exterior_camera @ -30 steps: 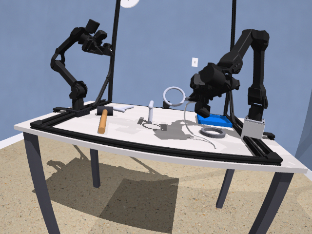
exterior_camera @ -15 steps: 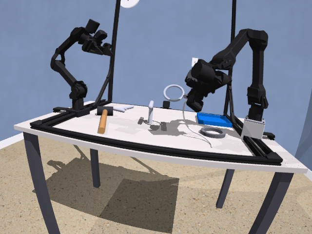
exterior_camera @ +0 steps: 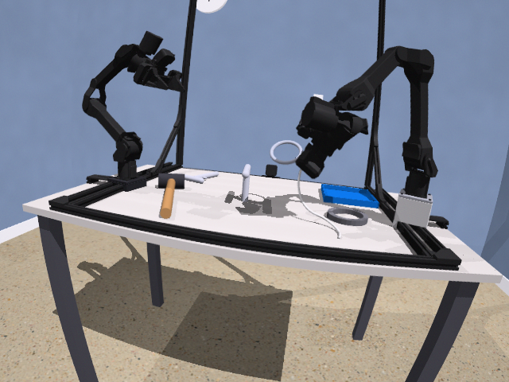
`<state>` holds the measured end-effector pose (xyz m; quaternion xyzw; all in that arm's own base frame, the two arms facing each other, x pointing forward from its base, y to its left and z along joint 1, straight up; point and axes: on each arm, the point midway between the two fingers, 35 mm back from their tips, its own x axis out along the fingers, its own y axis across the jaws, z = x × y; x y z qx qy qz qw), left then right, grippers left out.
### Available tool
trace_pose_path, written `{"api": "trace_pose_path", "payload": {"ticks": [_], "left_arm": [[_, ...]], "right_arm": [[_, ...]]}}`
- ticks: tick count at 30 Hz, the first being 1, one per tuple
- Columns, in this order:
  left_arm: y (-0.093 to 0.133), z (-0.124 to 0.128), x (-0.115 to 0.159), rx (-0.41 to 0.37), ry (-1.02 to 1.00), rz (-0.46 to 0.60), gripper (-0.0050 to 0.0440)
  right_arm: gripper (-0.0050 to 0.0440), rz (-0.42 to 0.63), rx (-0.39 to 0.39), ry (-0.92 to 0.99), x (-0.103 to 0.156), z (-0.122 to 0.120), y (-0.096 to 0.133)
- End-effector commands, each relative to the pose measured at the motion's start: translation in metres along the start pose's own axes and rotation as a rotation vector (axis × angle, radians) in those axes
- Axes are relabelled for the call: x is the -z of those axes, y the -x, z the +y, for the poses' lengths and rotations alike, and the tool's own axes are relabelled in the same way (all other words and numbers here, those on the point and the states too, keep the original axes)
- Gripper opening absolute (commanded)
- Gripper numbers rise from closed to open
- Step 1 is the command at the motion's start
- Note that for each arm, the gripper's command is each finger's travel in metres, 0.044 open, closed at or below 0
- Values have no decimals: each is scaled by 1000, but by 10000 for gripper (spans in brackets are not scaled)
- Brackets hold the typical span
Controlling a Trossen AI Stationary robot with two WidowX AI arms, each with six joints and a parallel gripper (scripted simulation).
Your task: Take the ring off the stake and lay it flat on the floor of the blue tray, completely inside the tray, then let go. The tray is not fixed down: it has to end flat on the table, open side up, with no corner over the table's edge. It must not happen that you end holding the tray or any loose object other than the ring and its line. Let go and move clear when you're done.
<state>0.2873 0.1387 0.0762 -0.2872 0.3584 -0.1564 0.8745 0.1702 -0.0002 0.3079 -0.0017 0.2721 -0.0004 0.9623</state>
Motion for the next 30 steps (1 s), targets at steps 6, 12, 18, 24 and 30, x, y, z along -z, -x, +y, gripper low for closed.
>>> {"api": "trace_pose_path", "payload": {"ticks": [6, 12, 18, 24, 30], "left_arm": [[-18, -13, -1, 34, -147, 93, 0], [-25, -19, -1, 49, -211, 131, 0], [-35, -29, 1, 76, -308, 188, 0], [-44, -39, 3, 107, -407, 243, 0], [-50, -46, 4, 130, -473, 279, 0]], "right_arm": [[400, 3, -2, -3, 1, 0, 0], [400, 3, -2, -3, 1, 0, 0], [400, 3, -2, -3, 1, 0, 0], [400, 3, -2, -3, 1, 0, 0], [400, 3, -2, -3, 1, 0, 0]]}}
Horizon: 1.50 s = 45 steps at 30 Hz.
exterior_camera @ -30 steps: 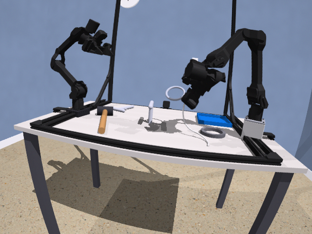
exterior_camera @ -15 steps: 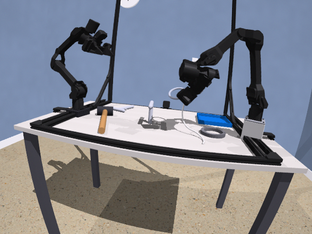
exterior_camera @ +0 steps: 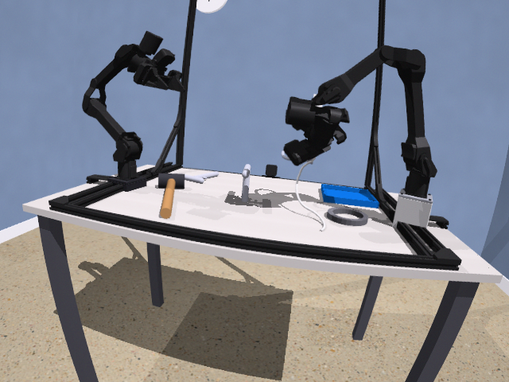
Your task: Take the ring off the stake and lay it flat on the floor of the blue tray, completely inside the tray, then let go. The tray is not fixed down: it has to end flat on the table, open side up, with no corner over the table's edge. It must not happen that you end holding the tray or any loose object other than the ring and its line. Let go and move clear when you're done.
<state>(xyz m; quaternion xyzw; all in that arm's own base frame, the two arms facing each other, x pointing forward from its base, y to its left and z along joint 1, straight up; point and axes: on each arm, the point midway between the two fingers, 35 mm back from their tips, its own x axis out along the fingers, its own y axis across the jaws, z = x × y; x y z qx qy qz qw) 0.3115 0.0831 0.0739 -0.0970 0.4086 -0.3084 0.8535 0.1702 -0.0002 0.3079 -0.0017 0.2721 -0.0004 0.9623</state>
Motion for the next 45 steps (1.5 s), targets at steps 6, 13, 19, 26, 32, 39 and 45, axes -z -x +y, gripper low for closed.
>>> {"api": "trace_pose_path", "payload": {"ticks": [6, 13, 19, 26, 32, 39, 45], "left_arm": [[-15, -13, -8, 56, -158, 77, 0], [-23, -21, -11, 89, -243, 118, 0], [-32, -32, -14, 132, -347, 165, 0], [-41, -45, -17, 187, -470, 218, 0], [-47, -53, -18, 220, -541, 246, 0], [-55, -67, -19, 283, -665, 294, 0], [-62, -79, -20, 340, -772, 331, 0]], "right_arm": [[400, 3, -2, -3, 1, 0, 0], [400, 3, -2, -3, 1, 0, 0], [400, 3, -2, -3, 1, 0, 0], [400, 3, -2, -3, 1, 0, 0], [400, 3, -2, -3, 1, 0, 0], [400, 3, -2, -3, 1, 0, 0], [400, 3, -2, -3, 1, 0, 0]]}}
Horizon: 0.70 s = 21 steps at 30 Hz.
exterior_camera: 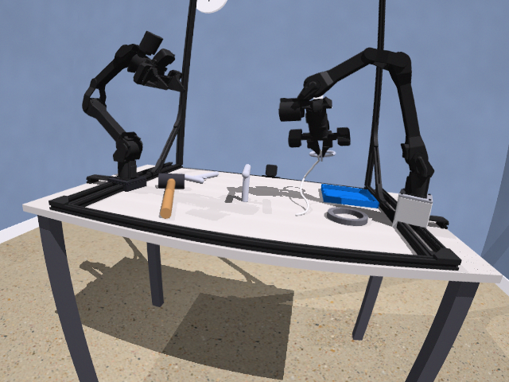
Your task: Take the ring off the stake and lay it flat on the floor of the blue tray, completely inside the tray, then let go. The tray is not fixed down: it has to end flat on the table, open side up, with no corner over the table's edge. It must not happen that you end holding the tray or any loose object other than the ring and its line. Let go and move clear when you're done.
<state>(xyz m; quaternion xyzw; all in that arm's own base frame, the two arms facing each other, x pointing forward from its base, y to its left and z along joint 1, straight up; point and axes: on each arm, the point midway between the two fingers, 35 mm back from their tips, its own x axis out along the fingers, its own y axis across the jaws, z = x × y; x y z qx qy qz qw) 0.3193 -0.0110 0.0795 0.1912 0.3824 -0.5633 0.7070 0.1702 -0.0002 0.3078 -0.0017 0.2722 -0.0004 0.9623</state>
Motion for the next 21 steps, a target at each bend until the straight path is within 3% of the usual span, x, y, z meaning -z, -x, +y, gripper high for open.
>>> {"api": "trace_pose_path", "payload": {"ticks": [1, 21], "left_arm": [[-4, -1, -7, 33, -66, 18, 0], [-25, -22, -34, 197, -383, 99, 0]], "right_arm": [[400, 3, -2, -3, 1, 0, 0], [400, 3, -2, -3, 1, 0, 0]]}}
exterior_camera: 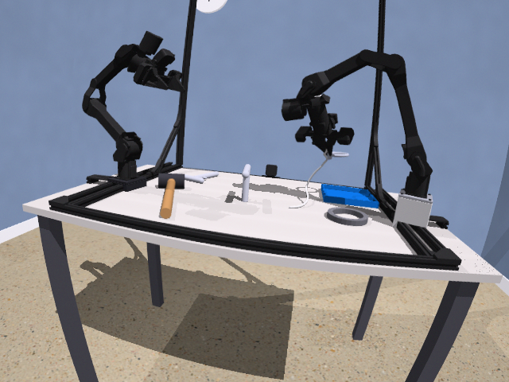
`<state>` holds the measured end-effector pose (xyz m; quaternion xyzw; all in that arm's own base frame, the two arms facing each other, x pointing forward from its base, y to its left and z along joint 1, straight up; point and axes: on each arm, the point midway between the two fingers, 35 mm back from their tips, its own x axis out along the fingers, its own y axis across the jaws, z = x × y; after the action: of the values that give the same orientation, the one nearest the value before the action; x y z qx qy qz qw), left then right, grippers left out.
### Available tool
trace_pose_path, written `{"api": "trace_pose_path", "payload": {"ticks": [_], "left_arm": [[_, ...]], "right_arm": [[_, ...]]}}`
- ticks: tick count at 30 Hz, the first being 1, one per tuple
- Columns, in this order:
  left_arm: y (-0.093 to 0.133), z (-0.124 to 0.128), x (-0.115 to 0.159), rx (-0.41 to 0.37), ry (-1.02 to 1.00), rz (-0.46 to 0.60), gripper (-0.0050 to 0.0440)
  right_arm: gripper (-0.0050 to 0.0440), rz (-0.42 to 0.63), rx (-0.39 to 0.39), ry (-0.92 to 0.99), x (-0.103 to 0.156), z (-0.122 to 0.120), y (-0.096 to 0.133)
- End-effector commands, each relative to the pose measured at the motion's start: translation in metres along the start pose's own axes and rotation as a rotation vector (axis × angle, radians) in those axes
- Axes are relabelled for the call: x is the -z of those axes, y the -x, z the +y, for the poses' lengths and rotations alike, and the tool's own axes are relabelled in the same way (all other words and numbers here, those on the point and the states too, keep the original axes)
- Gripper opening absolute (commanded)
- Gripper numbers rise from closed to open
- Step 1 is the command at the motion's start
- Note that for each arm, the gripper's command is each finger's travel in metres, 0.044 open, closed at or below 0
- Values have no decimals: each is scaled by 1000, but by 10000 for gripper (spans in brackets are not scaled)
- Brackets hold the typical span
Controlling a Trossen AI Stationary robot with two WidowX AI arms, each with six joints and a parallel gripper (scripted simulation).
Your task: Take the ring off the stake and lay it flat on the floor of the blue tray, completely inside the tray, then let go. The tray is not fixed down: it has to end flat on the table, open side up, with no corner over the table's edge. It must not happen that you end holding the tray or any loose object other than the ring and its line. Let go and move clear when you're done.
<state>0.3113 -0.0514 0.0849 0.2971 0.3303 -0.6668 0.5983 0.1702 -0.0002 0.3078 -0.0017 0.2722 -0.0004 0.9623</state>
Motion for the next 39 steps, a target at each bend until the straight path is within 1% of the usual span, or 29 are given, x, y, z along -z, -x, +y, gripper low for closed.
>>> {"api": "trace_pose_path", "payload": {"ticks": [1, 13, 15, 28, 35, 39], "left_arm": [[-4, 0, -7, 37, -71, 13, 0], [-16, -8, -31, 161, -301, 51, 0], [-16, -8, -31, 161, -301, 51, 0], [-28, -20, -54, 299, -546, 74, 0], [-29, -21, -56, 314, -572, 76, 0], [-42, -18, -47, 314, -560, 79, 0]], "right_arm": [[400, 3, -2, -3, 1, 0, 0], [400, 3, -2, -3, 1, 0, 0], [400, 3, -2, -3, 1, 0, 0], [400, 3, -2, -3, 1, 0, 0], [400, 3, -2, -3, 1, 0, 0], [400, 3, -2, -3, 1, 0, 0]]}}
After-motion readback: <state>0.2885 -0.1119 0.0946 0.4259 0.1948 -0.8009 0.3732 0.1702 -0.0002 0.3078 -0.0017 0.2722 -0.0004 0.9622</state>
